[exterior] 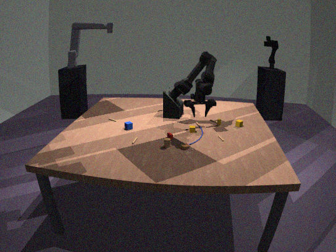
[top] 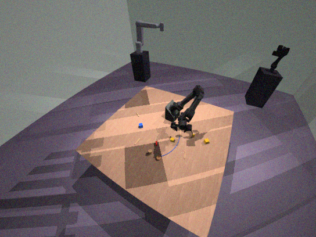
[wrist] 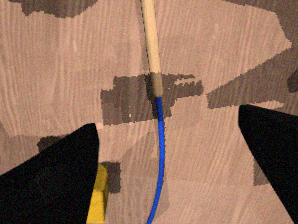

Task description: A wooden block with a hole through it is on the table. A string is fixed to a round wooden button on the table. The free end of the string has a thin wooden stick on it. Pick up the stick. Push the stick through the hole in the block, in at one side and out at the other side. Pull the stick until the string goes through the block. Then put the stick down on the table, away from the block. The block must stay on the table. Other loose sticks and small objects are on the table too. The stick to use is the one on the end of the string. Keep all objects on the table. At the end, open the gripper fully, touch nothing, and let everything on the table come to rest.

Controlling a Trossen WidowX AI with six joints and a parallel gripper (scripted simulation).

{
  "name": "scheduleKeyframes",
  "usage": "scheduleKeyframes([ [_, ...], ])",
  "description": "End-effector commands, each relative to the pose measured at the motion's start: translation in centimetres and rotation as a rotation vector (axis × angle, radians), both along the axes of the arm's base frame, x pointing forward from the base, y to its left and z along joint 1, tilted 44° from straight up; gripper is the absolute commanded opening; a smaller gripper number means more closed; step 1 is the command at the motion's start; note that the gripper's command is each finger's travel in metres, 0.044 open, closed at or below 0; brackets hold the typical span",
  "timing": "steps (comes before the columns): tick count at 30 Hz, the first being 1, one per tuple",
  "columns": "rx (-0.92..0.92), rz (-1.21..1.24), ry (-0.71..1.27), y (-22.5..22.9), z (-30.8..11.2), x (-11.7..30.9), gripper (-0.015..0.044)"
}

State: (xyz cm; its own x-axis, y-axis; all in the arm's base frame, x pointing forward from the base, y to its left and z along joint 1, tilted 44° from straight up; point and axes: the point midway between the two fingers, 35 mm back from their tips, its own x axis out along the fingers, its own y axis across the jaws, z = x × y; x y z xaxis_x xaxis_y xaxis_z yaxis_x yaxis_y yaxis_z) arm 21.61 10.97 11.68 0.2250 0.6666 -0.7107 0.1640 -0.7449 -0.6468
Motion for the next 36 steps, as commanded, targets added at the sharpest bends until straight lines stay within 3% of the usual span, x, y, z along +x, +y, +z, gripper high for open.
scheduleKeyframes([
  [1,-0.004,0.004,-0.007,0.0,-0.1,-0.1,0.0230],
  [5,-0.004,0.004,-0.007,0.0,-0.1,-0.1,0.0125],
  [36,-0.007,0.005,-0.006,2.0,-2.4,0.9,0.0123],
])
